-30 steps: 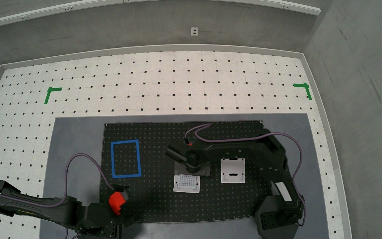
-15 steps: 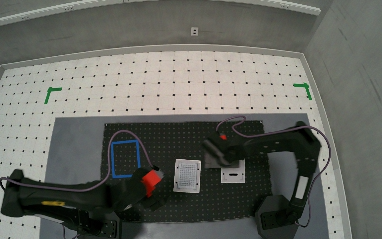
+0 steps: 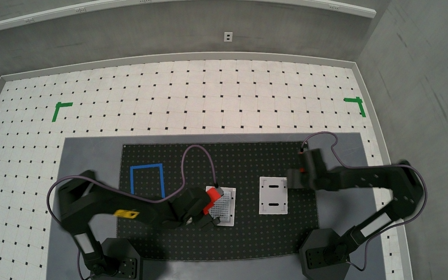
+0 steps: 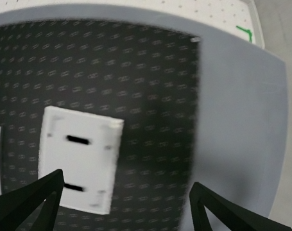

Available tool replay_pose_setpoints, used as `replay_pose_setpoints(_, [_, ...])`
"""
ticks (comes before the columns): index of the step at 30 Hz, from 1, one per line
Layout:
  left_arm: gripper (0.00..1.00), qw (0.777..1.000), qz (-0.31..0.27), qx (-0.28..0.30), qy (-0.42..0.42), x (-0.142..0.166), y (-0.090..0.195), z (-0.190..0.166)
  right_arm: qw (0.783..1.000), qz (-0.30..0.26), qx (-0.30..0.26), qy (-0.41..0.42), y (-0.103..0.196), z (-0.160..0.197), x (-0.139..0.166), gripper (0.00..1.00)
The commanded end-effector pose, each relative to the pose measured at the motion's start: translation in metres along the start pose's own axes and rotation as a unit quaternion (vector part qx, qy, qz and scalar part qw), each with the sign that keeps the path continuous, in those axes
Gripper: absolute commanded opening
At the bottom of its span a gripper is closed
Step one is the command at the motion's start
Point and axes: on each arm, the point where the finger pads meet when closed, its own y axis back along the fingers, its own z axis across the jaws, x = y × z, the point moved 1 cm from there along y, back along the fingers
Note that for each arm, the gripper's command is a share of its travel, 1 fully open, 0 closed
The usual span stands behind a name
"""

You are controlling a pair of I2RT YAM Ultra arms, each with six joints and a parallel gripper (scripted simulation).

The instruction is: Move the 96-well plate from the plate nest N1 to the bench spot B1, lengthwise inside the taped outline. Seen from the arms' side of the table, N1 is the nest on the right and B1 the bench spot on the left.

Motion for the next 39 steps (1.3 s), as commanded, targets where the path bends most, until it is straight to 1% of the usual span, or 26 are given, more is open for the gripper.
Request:
replay_pose_setpoints(1, [1.0, 1.0, -0.004, 0.011, -0.003, -0.007, -0.033, 0.0, 0.99, -0.103, -0.077, 0.06, 0.009, -0.018, -0.031, 1.0])
replay_pose_setpoints(4, [1.0, 1.0, 0.007, 0.012, -0.002, 0.001, -0.047, 0.001, 0.986, -0.131, -0.084, 0.068, 0.011, -0.041, -0.038, 1.0])
replay_pose_setpoints(8, [1.0, 1.0, 0.013, 0.013, -0.002, 0.006, -0.053, 0.0, 0.982, -0.156, -0.083, 0.066, 0.009, -0.074, -0.047, 1.0])
replay_pose_setpoints(10, [1.0, 1.0, 0.013, 0.013, -0.002, 0.006, -0.053, 0.0, 0.982, -0.156, -0.083, 0.066, 0.009, -0.074, -0.047, 1.0])
replay_pose_setpoints(12, [1.0, 1.0, 0.015, 0.013, -0.001, 0.007, -0.055, 0.0, 0.982, -0.168, -0.067, 0.049, 0.006, -0.105, -0.054, 1.0])
replay_pose_setpoints(15, [1.0, 1.0, 0.017, 0.012, 0.001, 0.008, -0.057, 0.002, 0.979, -0.191, -0.055, 0.042, 0.006, -0.139, -0.065, 1.0])
replay_pose_setpoints(18, [1.0, 1.0, 0.023, 0.013, 0.0, 0.012, -0.057, 0.001, 0.98, -0.191, -0.039, 0.027, -0.002, -0.175, -0.061, 1.0])
replay_pose_setpoints(22, [1.0, 1.0, 0.024, 0.012, 0.0, 0.012, -0.057, 0.002, 0.98, -0.199, -0.027, 0.018, -0.004, -0.202, -0.062, 1.0])
replay_pose_setpoints(28, [1.0, 1.0, 0.024, 0.012, 0.0, 0.012, -0.057, 0.002, 0.98, -0.196, -0.014, 0.01, -0.005, -0.215, -0.061, 1.0])
replay_pose_setpoints(33, [1.0, 1.0, 0.024, 0.012, 0.0, 0.012, -0.057, 0.002, 0.98, -0.196, -0.015, 0.007, -0.005, -0.214, -0.062, 1.0])
replay_pose_setpoints(35, [1.0, 0.999, 0.042, 0.003, 0.014, 0.02, -0.057, 0.004, 0.984, -0.178, -0.025, -0.003, -0.008, -0.208, -0.055, 1.0])
replay_pose_setpoints(37, [1.0, 0.998, 0.058, -0.001, 0.031, 0.025, -0.056, 0.002, 0.985, -0.17, -0.028, -0.01, -0.006, -0.203, -0.054, 1.0])
replay_pose_setpoints(39, [1.0, 0.994, 0.085, -0.011, 0.064, 0.032, -0.057, 0.002, 0.987, -0.157, -0.037, -0.02, -0.003, -0.19, -0.053, 1.0])
